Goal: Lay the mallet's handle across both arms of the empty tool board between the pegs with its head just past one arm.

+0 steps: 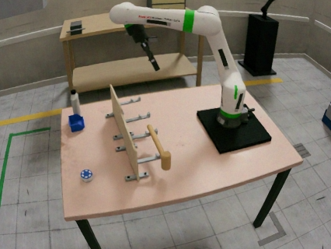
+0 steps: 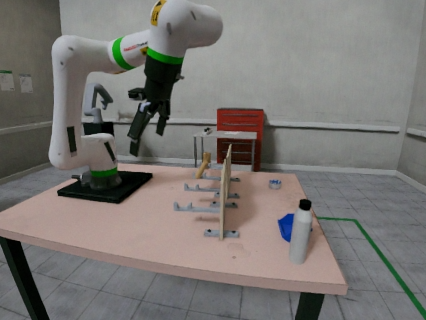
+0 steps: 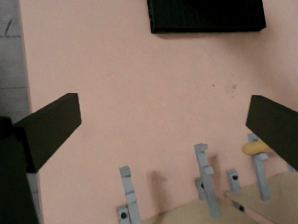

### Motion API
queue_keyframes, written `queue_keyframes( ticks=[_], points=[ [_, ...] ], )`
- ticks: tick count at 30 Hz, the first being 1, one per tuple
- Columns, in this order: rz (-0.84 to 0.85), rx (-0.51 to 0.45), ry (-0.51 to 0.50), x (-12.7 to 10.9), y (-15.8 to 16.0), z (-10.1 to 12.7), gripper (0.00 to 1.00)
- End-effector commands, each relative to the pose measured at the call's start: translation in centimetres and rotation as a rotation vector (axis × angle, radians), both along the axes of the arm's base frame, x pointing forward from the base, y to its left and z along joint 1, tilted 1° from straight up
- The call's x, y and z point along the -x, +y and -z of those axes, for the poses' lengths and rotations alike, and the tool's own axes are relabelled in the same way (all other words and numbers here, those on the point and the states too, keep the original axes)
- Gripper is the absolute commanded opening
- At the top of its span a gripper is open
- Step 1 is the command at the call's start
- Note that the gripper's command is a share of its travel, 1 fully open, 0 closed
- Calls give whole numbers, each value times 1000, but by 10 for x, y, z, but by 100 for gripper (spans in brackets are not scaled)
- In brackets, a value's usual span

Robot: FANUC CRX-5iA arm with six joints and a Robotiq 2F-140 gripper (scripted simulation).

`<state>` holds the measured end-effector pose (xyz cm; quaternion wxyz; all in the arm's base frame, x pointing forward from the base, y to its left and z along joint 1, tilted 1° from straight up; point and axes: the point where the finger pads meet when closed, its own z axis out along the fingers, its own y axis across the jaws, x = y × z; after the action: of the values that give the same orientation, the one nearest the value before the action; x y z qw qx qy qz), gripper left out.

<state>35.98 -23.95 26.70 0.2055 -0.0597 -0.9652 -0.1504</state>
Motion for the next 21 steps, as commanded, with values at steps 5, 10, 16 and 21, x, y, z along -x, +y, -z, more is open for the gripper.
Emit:
queue_keyframes(
  ticks=[5, 10, 16, 21],
  points=[
    [0, 1, -2, 0, 0, -1, 100],
    [0, 1, -2, 0, 0, -1, 100],
    [0, 1, -2, 0, 0, -1, 100],
    [-36, 2, -16, -7, 7, 2, 100]
  ],
)
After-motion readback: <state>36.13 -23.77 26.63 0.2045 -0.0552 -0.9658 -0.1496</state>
